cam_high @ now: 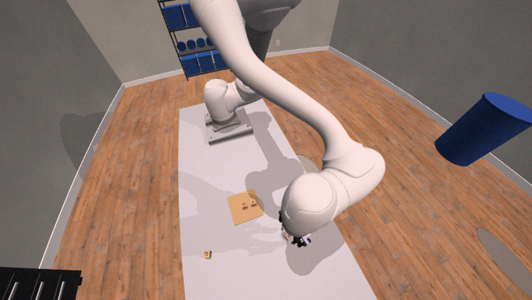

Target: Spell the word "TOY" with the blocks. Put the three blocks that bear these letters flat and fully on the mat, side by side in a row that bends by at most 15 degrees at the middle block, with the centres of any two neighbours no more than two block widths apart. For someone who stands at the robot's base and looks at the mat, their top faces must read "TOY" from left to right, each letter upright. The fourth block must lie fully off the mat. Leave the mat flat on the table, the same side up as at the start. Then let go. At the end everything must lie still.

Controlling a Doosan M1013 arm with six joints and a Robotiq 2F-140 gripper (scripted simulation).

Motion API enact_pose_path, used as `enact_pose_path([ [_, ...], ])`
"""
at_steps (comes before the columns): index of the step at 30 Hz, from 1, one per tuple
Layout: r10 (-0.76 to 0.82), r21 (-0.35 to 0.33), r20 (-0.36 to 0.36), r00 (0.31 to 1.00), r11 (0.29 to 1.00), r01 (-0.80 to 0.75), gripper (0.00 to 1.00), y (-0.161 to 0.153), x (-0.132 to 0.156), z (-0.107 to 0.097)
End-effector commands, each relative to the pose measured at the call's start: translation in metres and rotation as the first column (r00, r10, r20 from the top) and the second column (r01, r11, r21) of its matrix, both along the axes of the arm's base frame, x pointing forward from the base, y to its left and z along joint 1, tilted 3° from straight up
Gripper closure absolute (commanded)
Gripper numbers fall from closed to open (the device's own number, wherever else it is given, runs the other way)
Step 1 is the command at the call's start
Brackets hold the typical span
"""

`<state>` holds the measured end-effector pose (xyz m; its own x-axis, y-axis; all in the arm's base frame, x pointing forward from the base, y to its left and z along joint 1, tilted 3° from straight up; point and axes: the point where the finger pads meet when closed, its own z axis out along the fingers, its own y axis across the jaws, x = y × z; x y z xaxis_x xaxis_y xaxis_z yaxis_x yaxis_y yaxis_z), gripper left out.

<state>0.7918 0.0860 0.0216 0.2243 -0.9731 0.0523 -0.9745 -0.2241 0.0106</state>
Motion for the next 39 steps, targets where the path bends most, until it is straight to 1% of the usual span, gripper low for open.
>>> enact_pose_path([
  [1,0.003,0.0,-0.002,1.0,1.0,-0.003,0.63,-0.002,-0.001,-0.003],
  [6,0.003,0.0,-0.002,1.0,1.0,-0.003,0.63,-0.002,-0.001,-0.005],
  [14,0.003,0.0,-0.002,1.0,1.0,-0.003,0.63,-0.002,-0.001,-0.012],
  [27,0.003,0.0,-0.002,1.0,1.0,-0.003,0.63,-0.003,-0.001,-0.034],
  [39,0.003,0.0,-0.002,1.0,1.0,-0.003,0.63,-0.004,-0.001,-0.036],
])
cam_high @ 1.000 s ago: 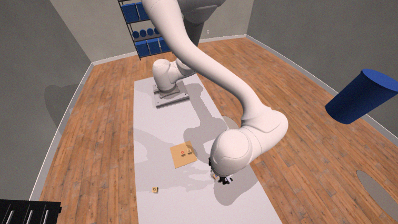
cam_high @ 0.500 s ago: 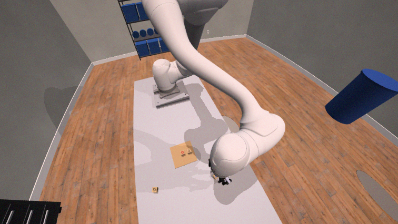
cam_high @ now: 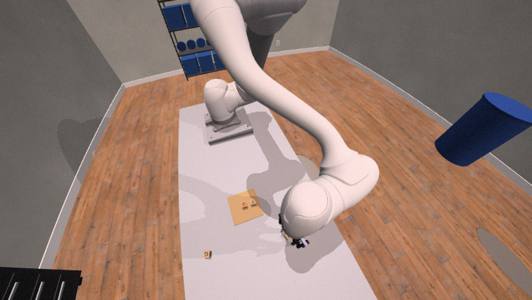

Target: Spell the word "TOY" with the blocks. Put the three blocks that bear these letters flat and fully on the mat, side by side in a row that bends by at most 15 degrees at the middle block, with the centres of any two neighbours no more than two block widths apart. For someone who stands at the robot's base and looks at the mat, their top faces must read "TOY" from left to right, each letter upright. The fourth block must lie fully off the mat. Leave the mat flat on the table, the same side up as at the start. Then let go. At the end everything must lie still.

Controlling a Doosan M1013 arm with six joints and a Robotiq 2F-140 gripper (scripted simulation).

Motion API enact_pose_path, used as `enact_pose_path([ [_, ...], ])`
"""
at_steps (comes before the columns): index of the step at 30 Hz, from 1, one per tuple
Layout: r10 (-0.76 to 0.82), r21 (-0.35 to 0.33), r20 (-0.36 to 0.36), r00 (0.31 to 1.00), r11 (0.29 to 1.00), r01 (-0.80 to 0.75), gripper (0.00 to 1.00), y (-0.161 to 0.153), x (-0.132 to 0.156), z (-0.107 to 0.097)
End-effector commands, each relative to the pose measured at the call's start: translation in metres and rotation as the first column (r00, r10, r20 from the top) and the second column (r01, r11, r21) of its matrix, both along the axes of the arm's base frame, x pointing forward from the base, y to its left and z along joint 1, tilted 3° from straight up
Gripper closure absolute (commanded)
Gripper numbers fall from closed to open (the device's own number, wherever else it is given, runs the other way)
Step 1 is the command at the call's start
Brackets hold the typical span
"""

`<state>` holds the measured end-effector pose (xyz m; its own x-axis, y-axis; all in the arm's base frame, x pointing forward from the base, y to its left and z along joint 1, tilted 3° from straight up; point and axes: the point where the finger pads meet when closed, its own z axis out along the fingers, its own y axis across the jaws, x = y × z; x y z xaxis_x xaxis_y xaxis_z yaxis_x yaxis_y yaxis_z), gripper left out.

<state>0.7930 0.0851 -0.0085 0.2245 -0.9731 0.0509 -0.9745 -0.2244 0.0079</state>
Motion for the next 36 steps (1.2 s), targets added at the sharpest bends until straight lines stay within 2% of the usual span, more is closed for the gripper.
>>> enact_pose_path([
  [1,0.002,-0.002,-0.005,1.0,1.0,-0.002,0.63,-0.0026,-0.0019,-0.0058],
  [30,0.002,-0.002,-0.005,1.0,1.0,-0.002,0.63,-0.0026,-0.0019,-0.0058],
  [31,0.002,-0.002,-0.005,1.0,1.0,-0.002,0.75,-0.0026,-0.0019,-0.0058],
  [36,0.002,-0.002,-0.005,1.0,1.0,-0.002,0.75,-0.0026,-0.0019,-0.0058],
])
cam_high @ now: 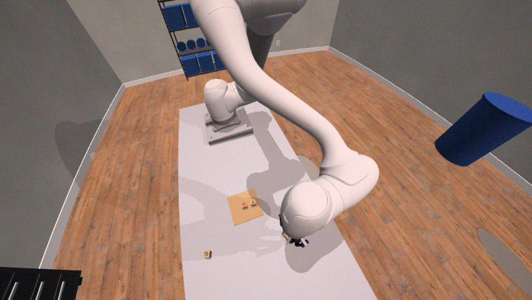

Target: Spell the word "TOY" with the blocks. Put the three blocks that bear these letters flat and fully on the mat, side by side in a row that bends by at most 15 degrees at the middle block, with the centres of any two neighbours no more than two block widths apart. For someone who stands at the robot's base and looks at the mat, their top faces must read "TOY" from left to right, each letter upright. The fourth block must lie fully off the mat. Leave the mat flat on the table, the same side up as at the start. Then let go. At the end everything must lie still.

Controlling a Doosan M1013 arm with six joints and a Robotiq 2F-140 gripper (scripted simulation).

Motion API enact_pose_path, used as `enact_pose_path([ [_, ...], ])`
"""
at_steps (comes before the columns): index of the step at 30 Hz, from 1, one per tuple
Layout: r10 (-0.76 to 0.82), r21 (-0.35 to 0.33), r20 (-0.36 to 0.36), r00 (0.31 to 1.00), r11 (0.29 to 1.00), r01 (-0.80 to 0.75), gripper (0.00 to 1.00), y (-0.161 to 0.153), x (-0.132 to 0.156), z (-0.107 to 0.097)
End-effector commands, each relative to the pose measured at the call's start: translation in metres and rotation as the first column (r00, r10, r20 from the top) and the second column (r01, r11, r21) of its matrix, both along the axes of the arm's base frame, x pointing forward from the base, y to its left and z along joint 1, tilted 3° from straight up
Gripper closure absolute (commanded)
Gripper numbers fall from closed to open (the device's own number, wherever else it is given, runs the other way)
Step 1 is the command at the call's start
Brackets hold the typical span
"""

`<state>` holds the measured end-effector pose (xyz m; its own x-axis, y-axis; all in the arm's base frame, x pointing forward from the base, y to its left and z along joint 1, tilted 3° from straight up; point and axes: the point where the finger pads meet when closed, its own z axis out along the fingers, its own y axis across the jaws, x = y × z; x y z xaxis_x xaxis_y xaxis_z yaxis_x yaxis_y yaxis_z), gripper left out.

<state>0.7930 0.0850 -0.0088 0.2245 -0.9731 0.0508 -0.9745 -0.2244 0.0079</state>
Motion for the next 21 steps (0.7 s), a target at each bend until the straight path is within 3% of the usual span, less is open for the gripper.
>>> enact_pose_path([
  [1,0.003,-0.002,-0.005,1.0,1.0,-0.003,0.75,-0.0025,-0.0018,-0.0055],
  [11,0.003,-0.002,-0.005,1.0,1.0,-0.003,0.75,-0.0025,-0.0018,-0.0055],
  [12,0.003,-0.002,-0.005,1.0,1.0,-0.003,0.87,-0.0025,-0.0018,-0.0055],
  [21,0.003,-0.002,-0.005,1.0,1.0,-0.003,0.87,-0.0025,-0.0018,-0.0055],
])
